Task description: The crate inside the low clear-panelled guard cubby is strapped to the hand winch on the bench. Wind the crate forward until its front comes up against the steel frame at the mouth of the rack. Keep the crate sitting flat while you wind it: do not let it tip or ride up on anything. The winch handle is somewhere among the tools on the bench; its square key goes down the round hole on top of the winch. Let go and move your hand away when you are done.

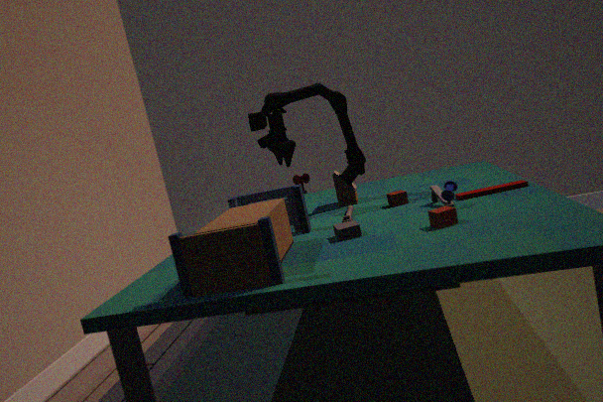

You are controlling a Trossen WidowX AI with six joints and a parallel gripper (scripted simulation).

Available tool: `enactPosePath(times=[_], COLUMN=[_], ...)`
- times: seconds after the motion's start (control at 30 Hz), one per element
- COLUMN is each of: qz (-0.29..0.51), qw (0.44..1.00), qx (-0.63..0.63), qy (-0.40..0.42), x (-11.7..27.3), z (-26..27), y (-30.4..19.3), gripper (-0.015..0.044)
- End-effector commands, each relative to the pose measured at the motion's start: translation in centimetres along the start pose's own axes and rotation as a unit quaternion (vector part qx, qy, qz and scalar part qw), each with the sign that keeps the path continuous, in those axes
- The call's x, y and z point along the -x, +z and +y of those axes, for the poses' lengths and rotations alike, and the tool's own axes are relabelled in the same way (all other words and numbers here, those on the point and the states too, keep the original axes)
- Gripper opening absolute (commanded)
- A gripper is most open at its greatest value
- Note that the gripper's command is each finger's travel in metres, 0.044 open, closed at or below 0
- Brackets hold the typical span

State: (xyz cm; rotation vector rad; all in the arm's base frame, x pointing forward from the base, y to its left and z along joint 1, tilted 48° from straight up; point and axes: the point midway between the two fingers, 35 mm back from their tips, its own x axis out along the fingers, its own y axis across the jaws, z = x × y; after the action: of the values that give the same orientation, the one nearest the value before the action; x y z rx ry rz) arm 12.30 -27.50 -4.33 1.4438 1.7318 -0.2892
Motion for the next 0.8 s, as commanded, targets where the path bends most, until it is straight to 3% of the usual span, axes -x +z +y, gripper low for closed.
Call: enactPosePath(times=[0.0, 0.13, 0.3, 0.47, 0.6, 0.77], qz=[0.002, 0.002, 0.002, 0.002, 0.003, 0.003], qw=[0.999, 0.999, 0.999, 0.999, 0.999, 0.999], qx=[0.000, 0.000, 0.001, 0.001, 0.001, 0.001], qy=[0.036, 0.036, 0.036, 0.036, 0.037, 0.037], x=[0.3, 0.1, -4.9, -5.9, -9.1, -9.4], z=[0.3, 0.4, 0.7, 0.8, 1.1, 1.1], y=[0.3, 0.3, 0.4, 0.3, 0.3, 0.2], gripper=[0.0440, 0.0440, 0.0440, 0.0440, 0.0440, 0.0440])
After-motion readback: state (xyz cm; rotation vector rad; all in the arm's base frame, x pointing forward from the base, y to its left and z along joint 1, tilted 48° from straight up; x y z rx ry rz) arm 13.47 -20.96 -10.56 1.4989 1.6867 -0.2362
